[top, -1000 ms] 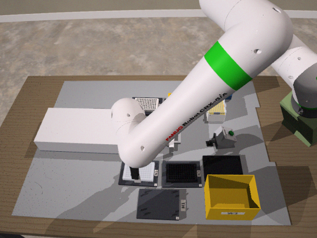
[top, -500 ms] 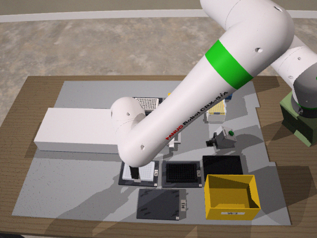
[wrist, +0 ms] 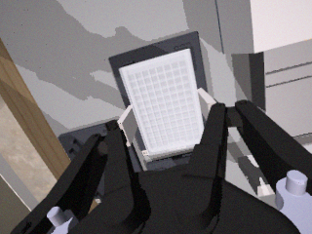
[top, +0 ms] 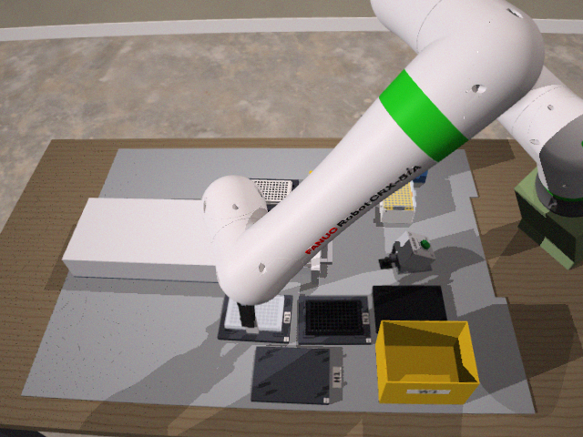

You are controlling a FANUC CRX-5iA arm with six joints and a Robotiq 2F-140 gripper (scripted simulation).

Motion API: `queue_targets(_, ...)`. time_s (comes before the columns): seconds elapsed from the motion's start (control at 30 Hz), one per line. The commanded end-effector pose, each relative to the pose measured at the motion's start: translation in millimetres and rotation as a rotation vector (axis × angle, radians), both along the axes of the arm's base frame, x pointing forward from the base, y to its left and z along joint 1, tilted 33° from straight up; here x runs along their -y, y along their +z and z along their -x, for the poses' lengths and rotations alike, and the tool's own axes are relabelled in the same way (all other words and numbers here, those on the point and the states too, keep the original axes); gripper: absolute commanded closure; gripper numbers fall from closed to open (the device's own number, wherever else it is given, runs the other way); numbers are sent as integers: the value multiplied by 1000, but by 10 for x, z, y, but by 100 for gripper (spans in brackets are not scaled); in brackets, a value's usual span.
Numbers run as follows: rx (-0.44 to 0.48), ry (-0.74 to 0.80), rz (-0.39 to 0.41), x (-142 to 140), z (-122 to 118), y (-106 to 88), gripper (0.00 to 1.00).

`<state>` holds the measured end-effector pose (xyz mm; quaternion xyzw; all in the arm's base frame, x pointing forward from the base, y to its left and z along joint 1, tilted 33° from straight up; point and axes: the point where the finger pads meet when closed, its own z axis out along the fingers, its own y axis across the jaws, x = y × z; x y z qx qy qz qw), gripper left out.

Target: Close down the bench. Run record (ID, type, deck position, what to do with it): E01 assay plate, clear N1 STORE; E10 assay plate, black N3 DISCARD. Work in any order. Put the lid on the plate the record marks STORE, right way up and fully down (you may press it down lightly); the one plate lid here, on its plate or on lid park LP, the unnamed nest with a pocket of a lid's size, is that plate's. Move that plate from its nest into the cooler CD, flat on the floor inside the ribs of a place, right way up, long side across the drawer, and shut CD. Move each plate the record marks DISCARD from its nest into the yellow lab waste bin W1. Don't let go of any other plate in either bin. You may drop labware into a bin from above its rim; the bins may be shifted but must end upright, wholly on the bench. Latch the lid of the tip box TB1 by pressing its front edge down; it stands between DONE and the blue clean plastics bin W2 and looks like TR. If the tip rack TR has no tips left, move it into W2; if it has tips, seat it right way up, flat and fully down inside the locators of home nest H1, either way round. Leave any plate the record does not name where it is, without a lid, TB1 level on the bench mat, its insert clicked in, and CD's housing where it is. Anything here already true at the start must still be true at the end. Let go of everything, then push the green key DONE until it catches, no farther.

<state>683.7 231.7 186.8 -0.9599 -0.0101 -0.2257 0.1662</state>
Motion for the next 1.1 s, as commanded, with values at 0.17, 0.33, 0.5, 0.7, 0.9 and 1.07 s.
queue_targets(0.17, 0, 0, 0, 28, 35, 74, 100)
queue_targets(0.33, 0, 0, 0, 50, 64, 130, 100)
queue_targets(0.5, 0, 0, 0, 71, 93, 186, 100)
queue_targets(0.7, 0, 0, 0, 88, 116, 231, 100)
queue_targets(0.9, 0, 0, 0, 114, 150, 299, 100)
queue_targets(1.07, 0, 0, 0, 136, 179, 355, 100)
